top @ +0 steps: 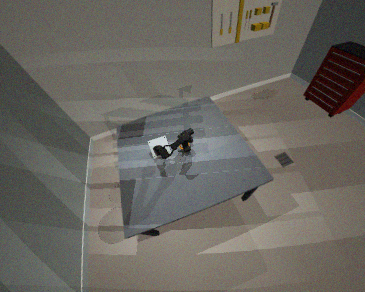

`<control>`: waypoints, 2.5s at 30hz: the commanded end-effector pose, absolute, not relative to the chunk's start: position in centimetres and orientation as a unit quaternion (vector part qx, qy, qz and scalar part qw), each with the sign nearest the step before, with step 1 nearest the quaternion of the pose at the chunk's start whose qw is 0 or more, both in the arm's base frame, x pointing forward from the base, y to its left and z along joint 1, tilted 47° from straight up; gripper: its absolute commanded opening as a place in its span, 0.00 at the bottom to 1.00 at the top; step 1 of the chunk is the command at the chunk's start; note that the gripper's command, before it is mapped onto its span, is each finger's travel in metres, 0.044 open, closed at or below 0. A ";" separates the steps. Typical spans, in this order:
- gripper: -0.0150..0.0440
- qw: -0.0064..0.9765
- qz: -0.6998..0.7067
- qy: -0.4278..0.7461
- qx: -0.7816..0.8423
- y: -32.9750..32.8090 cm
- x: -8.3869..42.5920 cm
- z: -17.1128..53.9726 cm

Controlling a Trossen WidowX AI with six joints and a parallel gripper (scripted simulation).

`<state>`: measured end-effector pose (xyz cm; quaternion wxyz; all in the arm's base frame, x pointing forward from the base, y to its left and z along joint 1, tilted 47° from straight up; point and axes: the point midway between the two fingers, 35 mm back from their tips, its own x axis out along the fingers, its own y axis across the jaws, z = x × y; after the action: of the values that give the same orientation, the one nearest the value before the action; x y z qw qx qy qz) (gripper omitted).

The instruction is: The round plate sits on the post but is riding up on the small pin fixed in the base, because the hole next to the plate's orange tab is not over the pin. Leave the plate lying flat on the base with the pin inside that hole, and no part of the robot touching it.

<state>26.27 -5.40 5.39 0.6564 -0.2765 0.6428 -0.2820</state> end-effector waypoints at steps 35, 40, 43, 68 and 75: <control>0.25 0.647 -0.281 0.651 -0.279 -5.2 24.0 4.7; 0.25 0.647 -0.281 0.652 -0.279 -5.0 23.6 4.6; 0.25 0.647 -0.281 0.652 -0.279 -4.9 23.4 4.5; 0.25 0.647 -0.281 0.652 -0.279 -3.6 21.8 3.3; 0.25 0.647 -0.281 0.652 -0.278 -3.0 21.6 2.8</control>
<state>21.88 -3.38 3.25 0.6487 -0.2807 0.6487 -0.2821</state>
